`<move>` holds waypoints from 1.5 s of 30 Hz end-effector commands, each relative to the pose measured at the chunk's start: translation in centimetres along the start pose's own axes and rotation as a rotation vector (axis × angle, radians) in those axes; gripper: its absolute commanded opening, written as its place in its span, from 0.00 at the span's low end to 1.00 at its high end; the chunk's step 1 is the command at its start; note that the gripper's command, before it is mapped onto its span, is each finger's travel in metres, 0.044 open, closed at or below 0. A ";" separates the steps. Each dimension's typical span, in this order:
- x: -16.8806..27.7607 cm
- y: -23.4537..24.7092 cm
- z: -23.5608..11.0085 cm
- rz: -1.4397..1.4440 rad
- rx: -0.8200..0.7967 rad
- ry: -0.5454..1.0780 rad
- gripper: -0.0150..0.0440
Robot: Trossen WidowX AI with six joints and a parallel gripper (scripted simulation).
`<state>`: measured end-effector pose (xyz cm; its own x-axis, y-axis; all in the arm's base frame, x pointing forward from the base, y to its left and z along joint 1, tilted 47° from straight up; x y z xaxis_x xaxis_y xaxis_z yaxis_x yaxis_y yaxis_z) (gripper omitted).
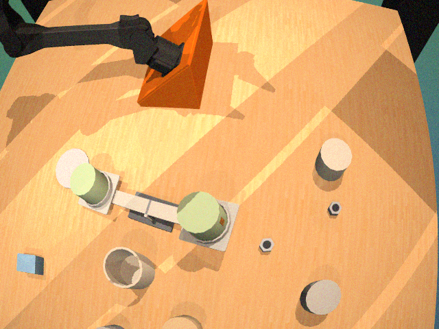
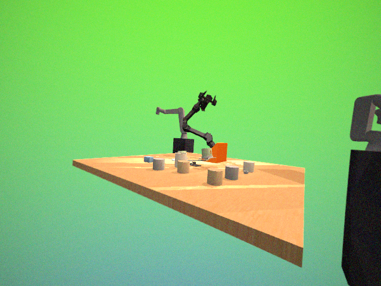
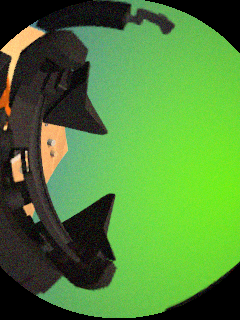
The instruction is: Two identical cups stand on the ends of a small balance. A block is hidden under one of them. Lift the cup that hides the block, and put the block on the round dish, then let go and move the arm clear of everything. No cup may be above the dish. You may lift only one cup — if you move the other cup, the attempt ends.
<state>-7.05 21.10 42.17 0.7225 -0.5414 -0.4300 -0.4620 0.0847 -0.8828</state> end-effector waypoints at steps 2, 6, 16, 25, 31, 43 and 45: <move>0.9 2.6 2.7 0.030 -0.020 0.121 1.00; 2.1 4.5 4.9 0.075 -0.024 0.231 1.00; 6.7 8.6 9.6 0.197 0.003 0.520 1.00; 12.1 11.6 12.4 0.308 0.075 0.789 1.00; 16.0 13.2 13.3 0.378 0.149 0.968 1.00; 23.7 15.7 13.0 0.485 0.356 1.314 1.00; 24.9 16.1 12.7 0.498 0.398 1.368 1.00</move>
<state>9.31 20.86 16.13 -0.5191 -0.7579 -0.3952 -0.2437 0.5744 -0.7814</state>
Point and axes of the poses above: the point midway between the two fingers, 35 mm back from their tips, its own z axis out along the fingers, its own y axis across the jaws, x = y × z, the point moved 9 cm from there along -z, back along the fingers, and after that the axes turned 13 degrees about -z, right-handed, at the moved point
